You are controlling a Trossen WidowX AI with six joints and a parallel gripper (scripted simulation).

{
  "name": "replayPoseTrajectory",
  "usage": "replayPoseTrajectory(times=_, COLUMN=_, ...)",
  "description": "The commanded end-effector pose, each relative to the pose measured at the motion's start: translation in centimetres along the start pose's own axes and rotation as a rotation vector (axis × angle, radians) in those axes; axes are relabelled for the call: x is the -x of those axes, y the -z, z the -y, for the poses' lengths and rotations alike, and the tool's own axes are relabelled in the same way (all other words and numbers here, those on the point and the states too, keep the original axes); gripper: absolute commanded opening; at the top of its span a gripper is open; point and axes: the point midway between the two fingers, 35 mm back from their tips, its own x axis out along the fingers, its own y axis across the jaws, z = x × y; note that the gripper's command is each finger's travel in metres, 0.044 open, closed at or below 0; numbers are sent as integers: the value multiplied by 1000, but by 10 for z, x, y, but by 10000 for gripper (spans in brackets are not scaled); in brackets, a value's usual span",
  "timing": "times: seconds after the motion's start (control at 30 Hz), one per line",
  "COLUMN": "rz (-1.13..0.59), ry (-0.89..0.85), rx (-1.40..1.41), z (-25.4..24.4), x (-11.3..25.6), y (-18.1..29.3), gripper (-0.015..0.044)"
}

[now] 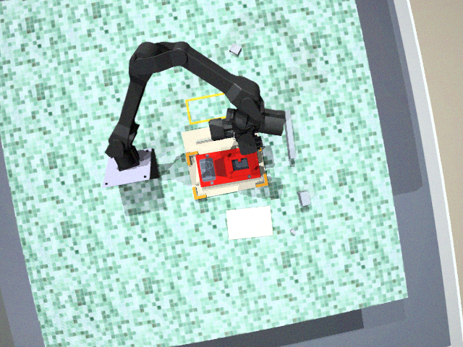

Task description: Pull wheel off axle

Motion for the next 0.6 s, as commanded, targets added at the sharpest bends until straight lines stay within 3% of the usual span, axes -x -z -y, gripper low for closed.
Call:
replayPoseTrajectory(times=0.0, rz=1, ry=-4, rx=3, z=-1, x=4, y=0, gripper=0)
replayPoseTrajectory(times=0.57, rz=1, ry=-4, rx=2, z=-1, x=9, y=0, gripper=0)
